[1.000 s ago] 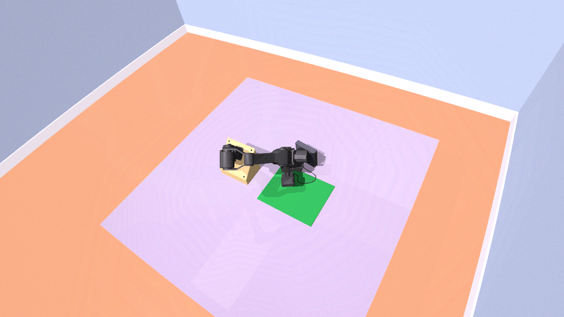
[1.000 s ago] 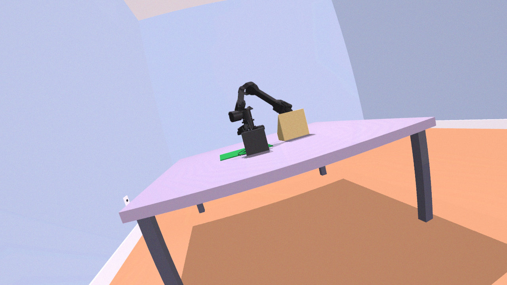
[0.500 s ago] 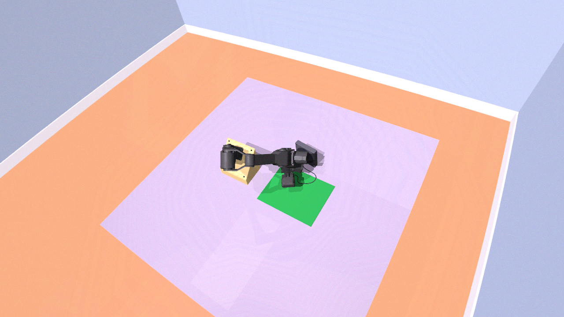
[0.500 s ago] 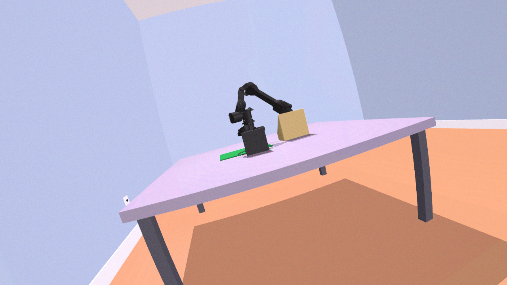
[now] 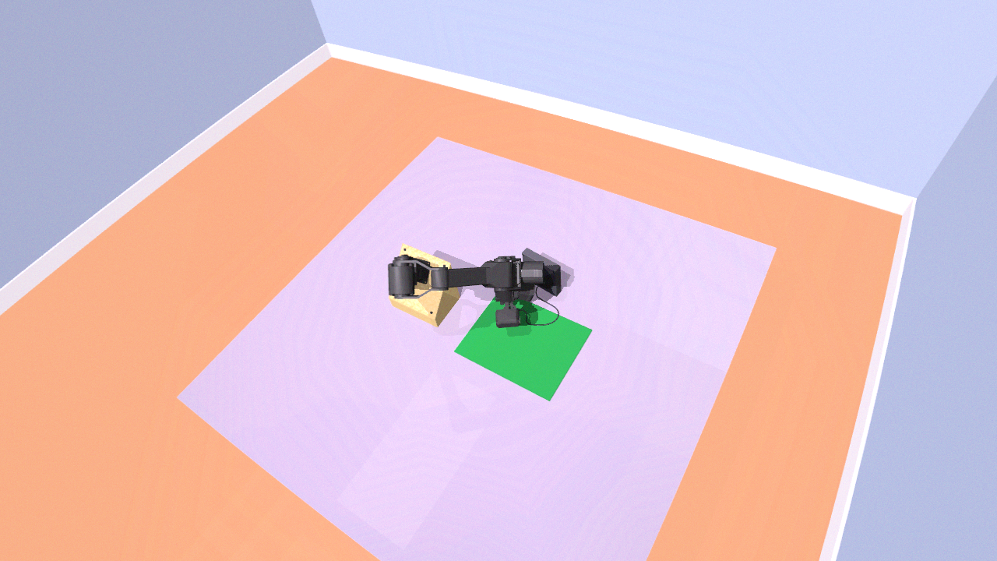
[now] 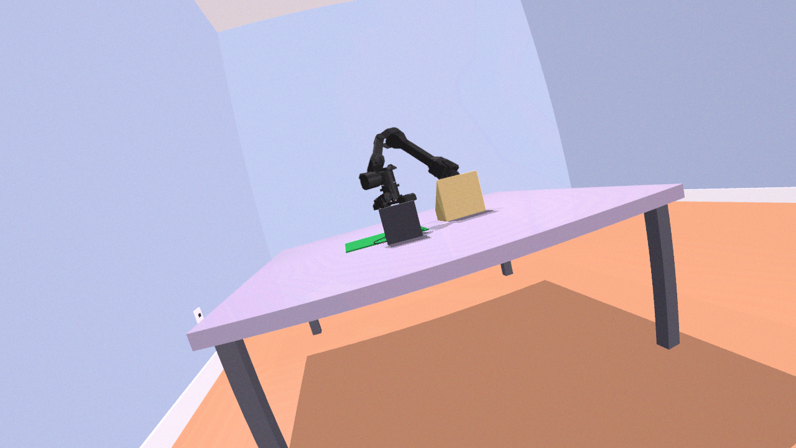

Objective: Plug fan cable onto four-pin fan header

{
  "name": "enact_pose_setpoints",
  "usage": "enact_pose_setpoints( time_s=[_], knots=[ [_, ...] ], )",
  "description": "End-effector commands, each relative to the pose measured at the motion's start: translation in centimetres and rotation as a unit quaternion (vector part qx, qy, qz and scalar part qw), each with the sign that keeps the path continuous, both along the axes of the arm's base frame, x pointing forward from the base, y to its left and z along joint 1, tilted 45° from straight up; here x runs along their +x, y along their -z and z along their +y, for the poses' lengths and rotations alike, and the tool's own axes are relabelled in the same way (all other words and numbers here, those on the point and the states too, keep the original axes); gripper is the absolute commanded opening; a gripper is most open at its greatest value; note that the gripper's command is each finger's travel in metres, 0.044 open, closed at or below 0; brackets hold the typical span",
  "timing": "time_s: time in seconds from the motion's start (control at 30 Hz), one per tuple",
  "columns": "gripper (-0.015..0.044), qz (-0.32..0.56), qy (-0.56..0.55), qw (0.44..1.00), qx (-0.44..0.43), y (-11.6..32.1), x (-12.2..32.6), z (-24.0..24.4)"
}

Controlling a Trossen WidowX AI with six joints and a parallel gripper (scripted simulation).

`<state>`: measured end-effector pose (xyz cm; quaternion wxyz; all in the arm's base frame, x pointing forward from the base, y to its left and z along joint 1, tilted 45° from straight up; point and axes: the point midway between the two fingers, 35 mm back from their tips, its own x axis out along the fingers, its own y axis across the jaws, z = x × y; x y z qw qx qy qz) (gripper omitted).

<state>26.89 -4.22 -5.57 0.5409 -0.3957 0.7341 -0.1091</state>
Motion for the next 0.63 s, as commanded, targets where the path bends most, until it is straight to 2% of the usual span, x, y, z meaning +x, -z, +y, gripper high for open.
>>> enact_pose_setpoints(
  time_s=[0.0, 0.23, 0.6],
  knots=[
    [0.0260, -0.015, -0.006, 1.000, 0.003, -2.6, 0.9, 2.6],
    [0.0260, -0.015, -0.006, 1.000, 0.003, -3.1, 0.4, 2.3],
    [0.0260, -0.012, -0.006, 1.000, 0.002, -8.2, -8.4, -2.1]
  ],
)
